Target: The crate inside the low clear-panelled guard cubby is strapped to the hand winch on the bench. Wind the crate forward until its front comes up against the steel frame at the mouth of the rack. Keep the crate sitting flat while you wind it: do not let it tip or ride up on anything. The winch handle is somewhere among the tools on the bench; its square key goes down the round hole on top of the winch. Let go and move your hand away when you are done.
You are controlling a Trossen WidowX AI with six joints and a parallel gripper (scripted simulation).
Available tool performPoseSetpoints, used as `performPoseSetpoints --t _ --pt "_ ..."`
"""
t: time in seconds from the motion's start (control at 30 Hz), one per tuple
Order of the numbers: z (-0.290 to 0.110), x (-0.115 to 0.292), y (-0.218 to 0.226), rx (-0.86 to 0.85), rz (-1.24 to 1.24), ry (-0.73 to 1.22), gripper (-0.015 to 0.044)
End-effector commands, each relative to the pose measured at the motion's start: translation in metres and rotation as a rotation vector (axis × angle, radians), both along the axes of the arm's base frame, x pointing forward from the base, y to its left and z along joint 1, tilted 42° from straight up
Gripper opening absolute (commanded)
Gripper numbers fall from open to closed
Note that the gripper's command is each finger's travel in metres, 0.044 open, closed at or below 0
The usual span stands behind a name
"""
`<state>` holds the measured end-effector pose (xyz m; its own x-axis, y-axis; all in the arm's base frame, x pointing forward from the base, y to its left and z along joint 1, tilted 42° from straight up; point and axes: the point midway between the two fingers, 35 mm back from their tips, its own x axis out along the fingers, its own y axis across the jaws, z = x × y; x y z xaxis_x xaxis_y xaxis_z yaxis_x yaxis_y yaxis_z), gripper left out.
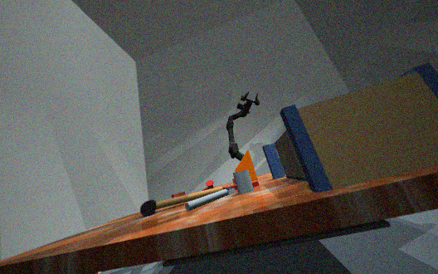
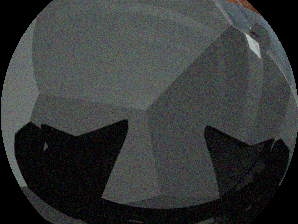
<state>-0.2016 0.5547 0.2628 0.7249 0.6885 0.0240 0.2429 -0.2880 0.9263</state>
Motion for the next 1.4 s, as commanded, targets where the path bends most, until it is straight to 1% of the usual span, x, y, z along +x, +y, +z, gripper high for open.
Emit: performPoseSetpoints --t 0.0,0.03,0.1,0.2,0.3,0.4,0.57,0.7,0.87,1.03,1.2,1.37 --pt "0.000 0.001 0.001 -0.004 0.004 -0.005 0.0426" --pt "-0.001 0.003 0.003 -0.017 0.015 -0.019 0.0440" --pt "-0.002 0.020 0.013 -0.073 0.025 -0.078 0.0440" --pt "-0.002 0.076 0.027 -0.194 -0.046 -0.169 0.0440" --pt "-0.003 0.120 0.034 -0.291 -0.100 -0.232 0.0440" --pt "0.007 0.174 0.039 -0.325 -0.144 -0.249 0.0440" --pt "0.004 0.251 0.034 -0.514 -0.231 -0.336 0.0440" --pt "0.001 0.316 0.021 -0.688 -0.297 -0.396 0.0440" --pt "-0.004 0.403 -0.010 -0.943 -0.370 -0.454 0.0440" --pt "-0.010 0.482 -0.056 -1.205 -0.418 -0.477 0.0440" --pt "-0.017 0.551 -0.115 -1.471 -0.436 -0.466 0.0440" --pt "-0.026 0.608 -0.186 -1.734 -0.417 -0.418 0.0440"
